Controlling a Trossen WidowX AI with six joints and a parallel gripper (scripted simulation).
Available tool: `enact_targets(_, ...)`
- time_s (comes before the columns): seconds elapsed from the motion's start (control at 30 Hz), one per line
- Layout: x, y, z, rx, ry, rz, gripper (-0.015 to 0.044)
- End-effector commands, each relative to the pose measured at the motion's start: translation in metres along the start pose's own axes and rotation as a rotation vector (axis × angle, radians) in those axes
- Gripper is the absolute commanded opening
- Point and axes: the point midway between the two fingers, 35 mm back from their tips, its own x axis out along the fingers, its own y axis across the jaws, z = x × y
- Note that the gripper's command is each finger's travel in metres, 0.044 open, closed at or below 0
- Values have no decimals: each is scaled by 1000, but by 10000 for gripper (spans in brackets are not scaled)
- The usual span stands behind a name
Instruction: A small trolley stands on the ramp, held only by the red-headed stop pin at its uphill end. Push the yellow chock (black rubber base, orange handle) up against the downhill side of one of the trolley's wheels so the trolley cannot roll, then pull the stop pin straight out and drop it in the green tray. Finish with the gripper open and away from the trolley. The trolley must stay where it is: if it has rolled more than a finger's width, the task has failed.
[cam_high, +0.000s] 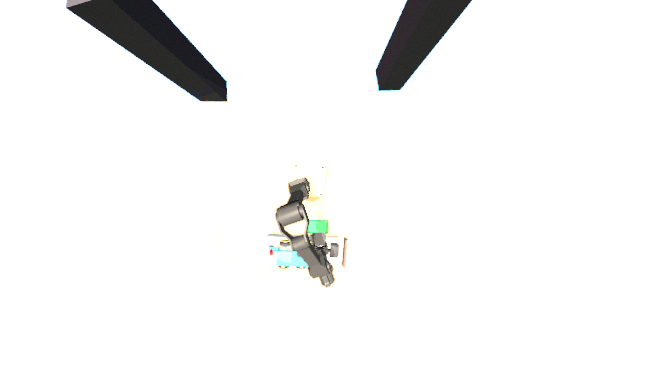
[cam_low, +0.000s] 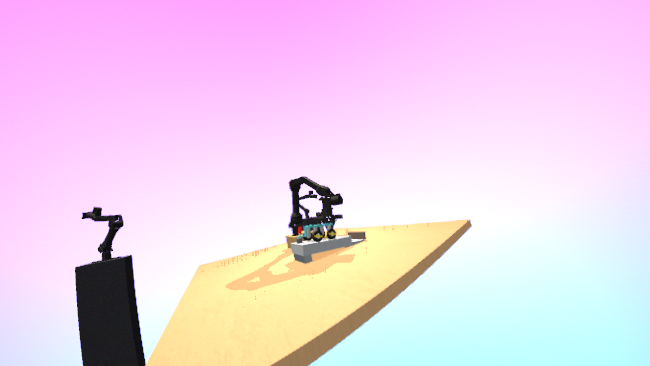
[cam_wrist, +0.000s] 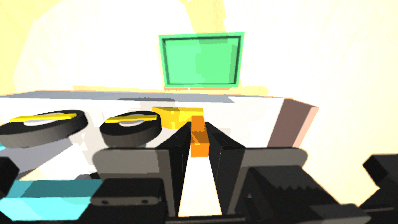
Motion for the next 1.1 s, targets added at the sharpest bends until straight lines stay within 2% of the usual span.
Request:
enact_targets(0.0, 0, 0, 0, 0, 0, 1, 105)
enact_targets(0.1, 0, 0, 0, 0, 0, 1, 184)
enact_targets(0.13, 0, 0, 0, 0, 0, 1, 190)
enact_targets(0.87, -60, -2, 1, 2, 5, 7, 190)
enact_targets(1.0, -52, -3, 3, -5, -9, 8, 295)
enact_targets(1.07, -59, -1, -4, 10, 21, -11, 242)
